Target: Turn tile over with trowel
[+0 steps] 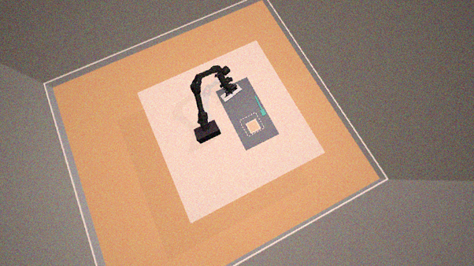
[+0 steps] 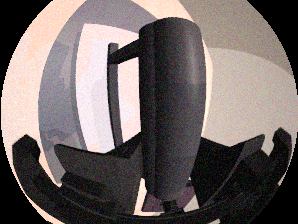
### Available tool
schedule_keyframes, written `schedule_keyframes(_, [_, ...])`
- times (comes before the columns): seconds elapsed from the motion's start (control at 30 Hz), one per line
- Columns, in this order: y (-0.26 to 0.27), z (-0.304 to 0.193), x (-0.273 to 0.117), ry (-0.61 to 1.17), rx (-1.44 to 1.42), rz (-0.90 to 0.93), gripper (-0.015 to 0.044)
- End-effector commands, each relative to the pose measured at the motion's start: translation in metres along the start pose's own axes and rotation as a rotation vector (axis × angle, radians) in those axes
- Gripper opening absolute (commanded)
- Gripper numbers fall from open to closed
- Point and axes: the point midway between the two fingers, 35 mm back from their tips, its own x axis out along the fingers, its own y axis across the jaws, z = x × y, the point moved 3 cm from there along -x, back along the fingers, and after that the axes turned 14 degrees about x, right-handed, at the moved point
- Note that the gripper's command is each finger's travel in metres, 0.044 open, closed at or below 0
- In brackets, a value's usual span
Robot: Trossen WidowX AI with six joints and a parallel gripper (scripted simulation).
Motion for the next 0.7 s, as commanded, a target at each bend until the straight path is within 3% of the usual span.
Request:
schedule_keyframes(0.0, [-0.004,0.002,-0.004,-0.008,0.026,-0.025,0.0000])
schedule_keyframes(0.67, [0.014,-0.001,0.013,-0.008,0.026,-0.023,0.0000])
